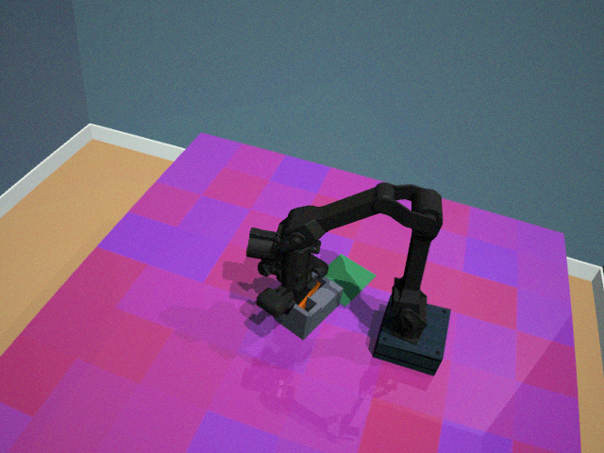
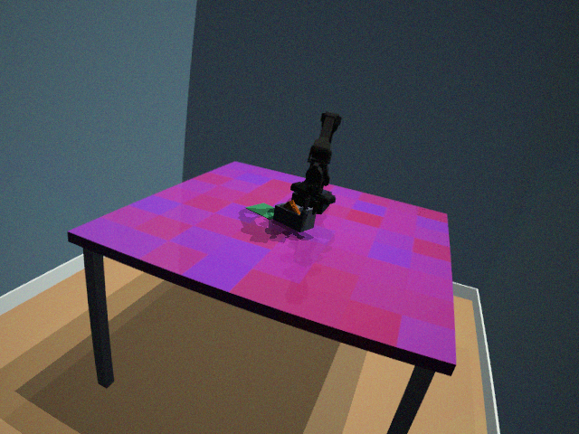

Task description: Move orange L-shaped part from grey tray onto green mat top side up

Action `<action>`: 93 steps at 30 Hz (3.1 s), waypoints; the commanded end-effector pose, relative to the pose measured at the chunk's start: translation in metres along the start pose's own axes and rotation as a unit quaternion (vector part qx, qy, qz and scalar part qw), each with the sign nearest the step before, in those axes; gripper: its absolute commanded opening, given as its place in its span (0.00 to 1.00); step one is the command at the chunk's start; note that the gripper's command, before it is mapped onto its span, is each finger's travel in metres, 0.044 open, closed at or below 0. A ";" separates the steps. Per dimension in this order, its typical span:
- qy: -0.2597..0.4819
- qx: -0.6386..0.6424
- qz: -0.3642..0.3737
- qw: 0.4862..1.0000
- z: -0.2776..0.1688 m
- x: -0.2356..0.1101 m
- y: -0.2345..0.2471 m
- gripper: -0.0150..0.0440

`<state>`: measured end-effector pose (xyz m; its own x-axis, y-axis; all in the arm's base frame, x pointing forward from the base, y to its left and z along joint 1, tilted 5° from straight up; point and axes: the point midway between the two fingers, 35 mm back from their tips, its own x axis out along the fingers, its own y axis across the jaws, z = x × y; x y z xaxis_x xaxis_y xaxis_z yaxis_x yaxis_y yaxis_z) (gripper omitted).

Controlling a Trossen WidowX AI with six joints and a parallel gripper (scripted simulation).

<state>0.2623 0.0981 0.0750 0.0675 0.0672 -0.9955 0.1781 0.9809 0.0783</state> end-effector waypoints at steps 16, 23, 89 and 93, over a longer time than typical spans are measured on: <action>-0.017 0.001 0.008 1.000 0.001 -0.067 -0.007 0.56; -0.017 0.001 0.008 1.000 0.001 -0.067 -0.007 0.56; -0.006 -0.707 -0.007 0.707 0.011 -0.028 -0.085 0.73; -0.006 -0.707 -0.007 0.707 0.012 -0.021 -0.085 0.73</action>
<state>0.2579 0.0104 0.0970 0.0936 0.0598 -0.9938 -0.9793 0.1853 -0.0811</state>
